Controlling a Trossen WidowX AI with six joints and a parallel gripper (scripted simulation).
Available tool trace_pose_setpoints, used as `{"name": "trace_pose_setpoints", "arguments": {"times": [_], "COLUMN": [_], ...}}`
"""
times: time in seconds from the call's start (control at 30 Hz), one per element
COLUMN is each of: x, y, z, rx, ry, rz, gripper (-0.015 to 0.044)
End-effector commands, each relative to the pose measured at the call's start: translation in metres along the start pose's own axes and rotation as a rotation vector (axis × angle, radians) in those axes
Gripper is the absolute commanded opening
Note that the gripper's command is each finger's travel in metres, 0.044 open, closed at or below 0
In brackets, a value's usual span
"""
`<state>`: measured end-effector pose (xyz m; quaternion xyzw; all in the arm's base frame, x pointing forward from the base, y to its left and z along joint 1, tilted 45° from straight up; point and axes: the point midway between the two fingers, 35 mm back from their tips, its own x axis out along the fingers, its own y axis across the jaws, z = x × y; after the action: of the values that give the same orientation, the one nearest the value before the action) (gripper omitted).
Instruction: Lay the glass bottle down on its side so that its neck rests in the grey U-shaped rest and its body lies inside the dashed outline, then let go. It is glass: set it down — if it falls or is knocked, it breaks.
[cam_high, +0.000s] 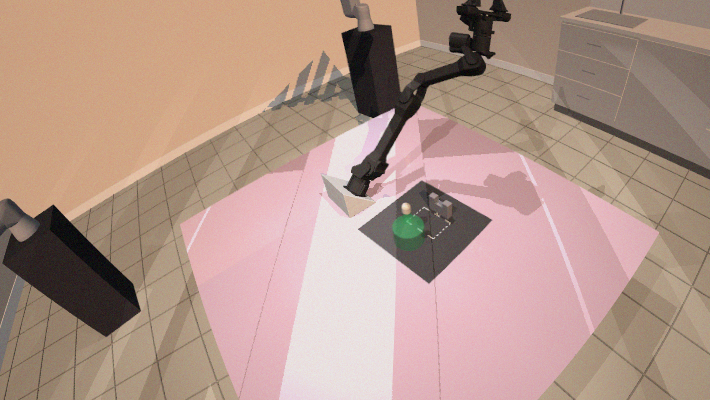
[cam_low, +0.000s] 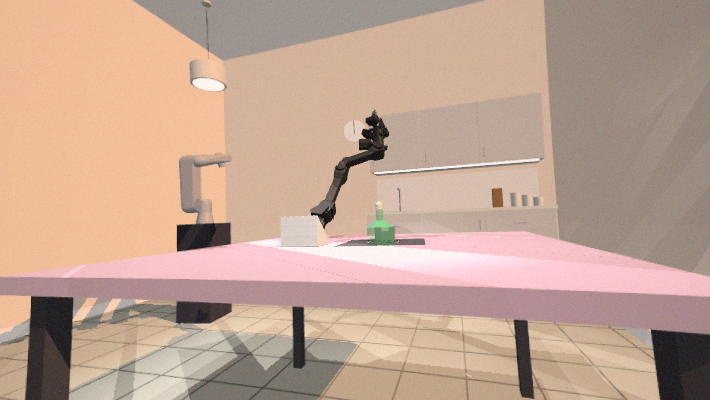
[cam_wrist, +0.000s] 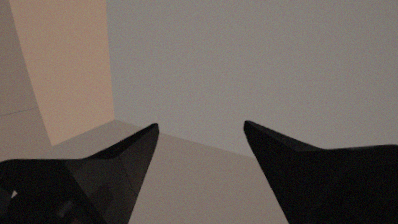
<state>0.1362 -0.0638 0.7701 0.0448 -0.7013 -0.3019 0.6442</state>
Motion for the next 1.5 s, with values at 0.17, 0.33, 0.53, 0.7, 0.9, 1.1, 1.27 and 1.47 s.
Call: {"name": "trace_pose_setpoints", "arguments": {"times": [0.17,0.33,0.53,0.7,0.9,1.1,1.27,1.47], "x": [-0.003,-0.013,-0.043,-0.077,-0.100,-0.155,-0.210,-0.283], "y": [0.005,0.014,0.013,-0.006,-0.027,-0.077,-0.133,-0.209], "z": [-0.019,-0.061,-0.146,-0.210,-0.246,-0.306,-0.342,-0.361], "rx": [-0.047,-0.129,-0.246,-0.289,-0.328,-0.363,-0.366,-0.329], "ry": [0.037,0.130,0.348,0.557,0.692,0.986,1.262,1.609], "rz": [0.046,0.153,0.322,0.408,0.447,0.482,0.456,0.334], "gripper": [0.0440,0.0440,0.0440,0.0440,0.0440,0.0440,0.0440,0.0440]}}
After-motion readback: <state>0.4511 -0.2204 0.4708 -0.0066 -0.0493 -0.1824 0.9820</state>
